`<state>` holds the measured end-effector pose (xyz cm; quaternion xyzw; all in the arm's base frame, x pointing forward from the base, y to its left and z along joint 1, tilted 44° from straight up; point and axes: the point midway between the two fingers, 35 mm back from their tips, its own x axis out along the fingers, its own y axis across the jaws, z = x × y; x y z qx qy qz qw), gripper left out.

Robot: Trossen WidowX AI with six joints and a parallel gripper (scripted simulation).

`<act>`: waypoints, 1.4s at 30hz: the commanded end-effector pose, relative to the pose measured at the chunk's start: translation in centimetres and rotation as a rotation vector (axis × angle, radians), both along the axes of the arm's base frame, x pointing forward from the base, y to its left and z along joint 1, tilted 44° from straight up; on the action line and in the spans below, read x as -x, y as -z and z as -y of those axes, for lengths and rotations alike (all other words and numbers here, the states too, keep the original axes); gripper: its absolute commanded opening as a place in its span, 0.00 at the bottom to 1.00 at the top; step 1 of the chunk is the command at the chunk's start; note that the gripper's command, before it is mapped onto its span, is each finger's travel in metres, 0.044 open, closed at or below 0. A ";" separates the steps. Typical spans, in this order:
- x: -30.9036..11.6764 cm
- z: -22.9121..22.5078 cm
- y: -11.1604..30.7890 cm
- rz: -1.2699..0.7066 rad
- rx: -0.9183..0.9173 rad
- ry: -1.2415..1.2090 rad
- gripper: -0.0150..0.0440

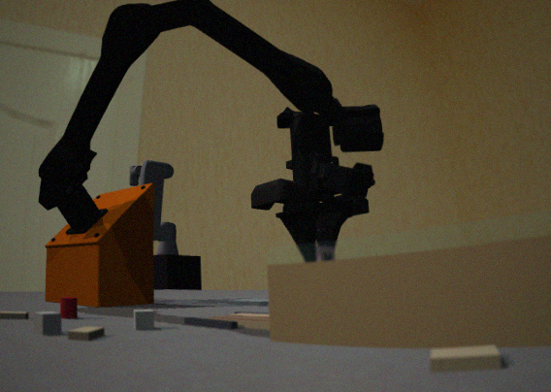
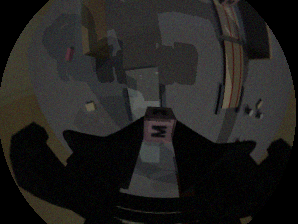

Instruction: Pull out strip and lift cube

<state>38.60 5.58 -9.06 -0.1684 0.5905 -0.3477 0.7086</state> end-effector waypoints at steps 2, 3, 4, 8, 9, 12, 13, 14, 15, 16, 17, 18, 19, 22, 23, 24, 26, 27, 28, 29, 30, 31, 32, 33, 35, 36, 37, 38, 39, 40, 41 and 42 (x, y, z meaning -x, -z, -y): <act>1.1 0.2 -0.1 0.000 -0.003 0.007 0.25; 1.4 0.2 -0.2 0.000 -0.003 0.007 0.25; 1.7 0.3 -0.2 0.000 -0.003 0.007 0.25; 3.0 0.5 -0.4 -0.002 -0.004 0.006 0.25; 3.3 0.6 -0.4 -0.002 -0.004 0.006 0.25; 4.2 0.8 -0.5 -0.004 -0.004 0.004 0.25; 4.6 0.9 -0.6 -0.004 -0.004 0.004 0.25; 4.9 0.9 -0.6 -0.004 -0.004 0.004 0.25; 5.2 1.0 -0.7 -0.004 -0.004 0.004 0.25; 5.6 1.1 -0.7 -0.004 -0.004 0.005 0.25; 5.9 1.2 -0.7 -0.004 -0.004 0.005 0.25; 6.2 1.3 -0.8 -0.004 -0.003 0.005 0.25; 6.6 1.4 -0.8 -0.004 -0.003 0.005 0.25; 7.6 1.6 -1.0 -0.004 -0.003 0.006 0.25; 7.9 1.7 -1.0 -0.004 -0.003 0.006 0.25; 8.3 1.8 -1.0 -0.004 -0.003 0.006 0.25; 8.9 2.0 -1.1 -0.004 -0.003 0.007 0.25; 9.1 2.1 -1.1 -0.004 -0.002 0.007 0.25; 9.1 2.1 -1.2 -0.004 -0.002 0.007 0.25; 9.1 2.0 -1.2 -0.004 -0.003 0.007 0.25; 9.1 1.7 -1.5 -0.004 -0.003 0.007 0.25; 9.2 1.3 -1.9 -0.004 -0.003 0.007 0.25; 9.2 0.8 -2.4 -0.004 -0.004 0.007 0.25; 9.2 0.3 -3.0 -0.004 -0.004 0.007 0.25; 9.3 -0.4 -3.7 -0.005 -0.004 0.007 0.25; 9.3 -0.4 -3.7 -0.005 -0.004 0.007 0.25; 9.3 -0.4 -3.7 -0.005 -0.004 0.007 0.25; 9.3 -0.4 -3.7 -0.005 -0.004 0.007 0.25; 9.3 -0.4 -3.7 -0.005 -0.004 0.007 0.25; 9.3 -0.4 -3.7 -0.005 -0.004 0.007 0.25; 9.3 -0.4 -3.7 -0.005 -0.004 0.007 0.25; 9.3 -0.4 -3.7 -0.005 -0.004 0.007 0.25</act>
